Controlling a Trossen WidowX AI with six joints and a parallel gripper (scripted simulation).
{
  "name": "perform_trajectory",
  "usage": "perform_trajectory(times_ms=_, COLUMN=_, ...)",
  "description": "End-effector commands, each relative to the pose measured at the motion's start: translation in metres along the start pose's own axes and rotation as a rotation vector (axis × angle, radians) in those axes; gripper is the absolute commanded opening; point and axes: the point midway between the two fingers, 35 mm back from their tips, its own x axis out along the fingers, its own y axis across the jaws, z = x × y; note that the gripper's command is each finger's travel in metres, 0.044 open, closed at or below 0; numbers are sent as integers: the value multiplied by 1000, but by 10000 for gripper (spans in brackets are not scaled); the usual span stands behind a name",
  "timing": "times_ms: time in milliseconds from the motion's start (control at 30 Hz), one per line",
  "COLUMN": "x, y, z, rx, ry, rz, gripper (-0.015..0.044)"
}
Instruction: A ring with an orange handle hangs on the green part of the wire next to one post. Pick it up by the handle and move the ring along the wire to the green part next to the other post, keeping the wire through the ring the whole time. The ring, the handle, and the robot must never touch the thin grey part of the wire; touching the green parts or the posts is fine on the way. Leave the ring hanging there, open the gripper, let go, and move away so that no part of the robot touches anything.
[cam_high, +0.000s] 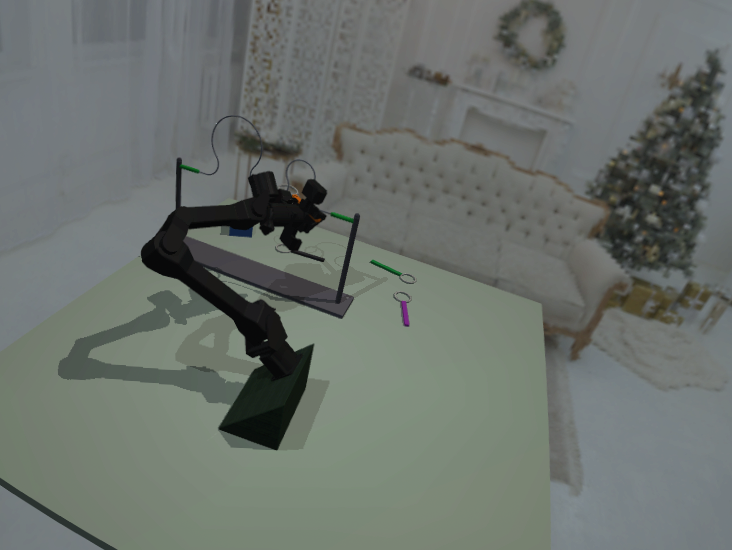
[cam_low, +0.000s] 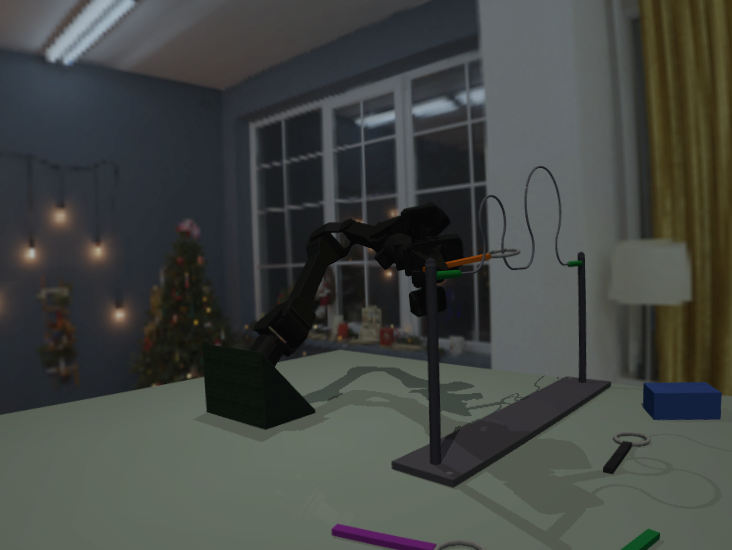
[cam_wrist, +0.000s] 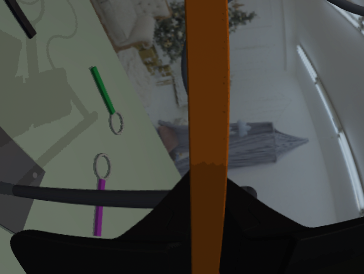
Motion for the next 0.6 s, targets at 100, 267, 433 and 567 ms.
perform_trajectory(times_ms=100, x=-5, y=-24, z=3, rx=-119, ry=12, rz=-78, gripper=-150)
perform_trajectory(times_ms=267, x=-8, y=-36, z=5, rx=-188, ry=21, rz=-117, gripper=-150)
perform_trajectory(times_ms=433, x=-11, y=-47, z=7, rx=-249, ry=29, rz=-151, gripper=-150)
perform_trajectory(times_ms=567, x=-13, y=-54, z=9, rx=-291, ry=35, rz=-175, gripper=-150)
